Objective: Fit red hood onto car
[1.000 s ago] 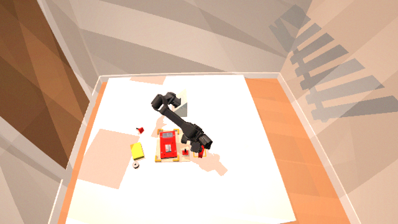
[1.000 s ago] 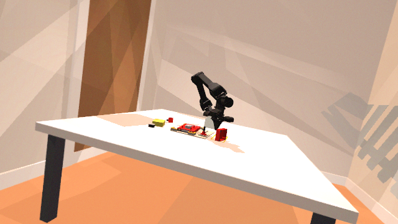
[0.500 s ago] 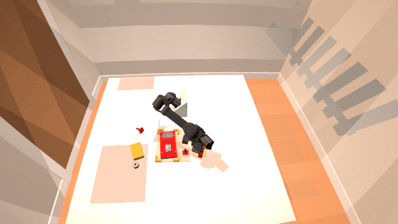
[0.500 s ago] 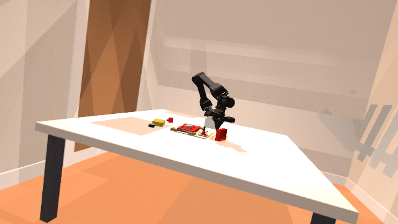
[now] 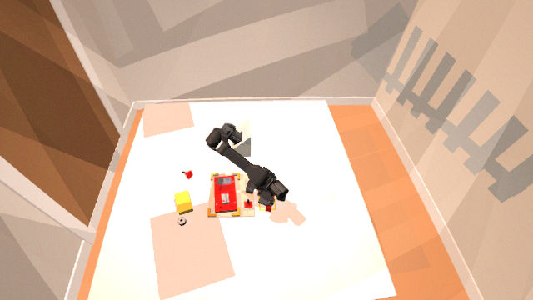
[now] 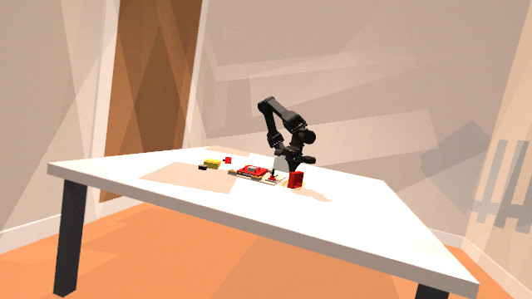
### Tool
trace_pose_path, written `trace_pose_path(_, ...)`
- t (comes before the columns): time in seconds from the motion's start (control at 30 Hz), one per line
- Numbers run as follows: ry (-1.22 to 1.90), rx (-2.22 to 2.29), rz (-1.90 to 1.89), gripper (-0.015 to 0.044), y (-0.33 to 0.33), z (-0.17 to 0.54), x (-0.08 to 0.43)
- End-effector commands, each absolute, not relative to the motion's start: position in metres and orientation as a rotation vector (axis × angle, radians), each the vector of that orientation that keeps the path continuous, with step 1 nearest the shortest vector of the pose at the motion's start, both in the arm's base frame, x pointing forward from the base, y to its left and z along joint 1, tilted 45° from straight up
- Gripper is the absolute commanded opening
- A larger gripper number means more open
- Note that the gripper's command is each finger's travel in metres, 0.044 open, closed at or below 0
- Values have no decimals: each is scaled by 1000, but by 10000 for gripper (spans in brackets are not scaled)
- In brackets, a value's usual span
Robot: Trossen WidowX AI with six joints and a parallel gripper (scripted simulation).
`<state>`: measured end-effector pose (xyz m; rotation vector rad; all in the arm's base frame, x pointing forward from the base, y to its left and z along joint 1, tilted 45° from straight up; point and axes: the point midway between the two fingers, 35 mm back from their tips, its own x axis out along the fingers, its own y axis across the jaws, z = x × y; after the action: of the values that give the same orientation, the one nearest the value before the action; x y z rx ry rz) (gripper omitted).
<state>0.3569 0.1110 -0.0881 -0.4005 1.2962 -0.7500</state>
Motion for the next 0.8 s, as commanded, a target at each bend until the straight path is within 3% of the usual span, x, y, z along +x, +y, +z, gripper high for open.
trace_pose_path(0.0, 1295, -395, -749, 0, 115, -91, 358)
trace_pose_path(0.77, 1295, -394, -749, 0, 123, -98, 362)
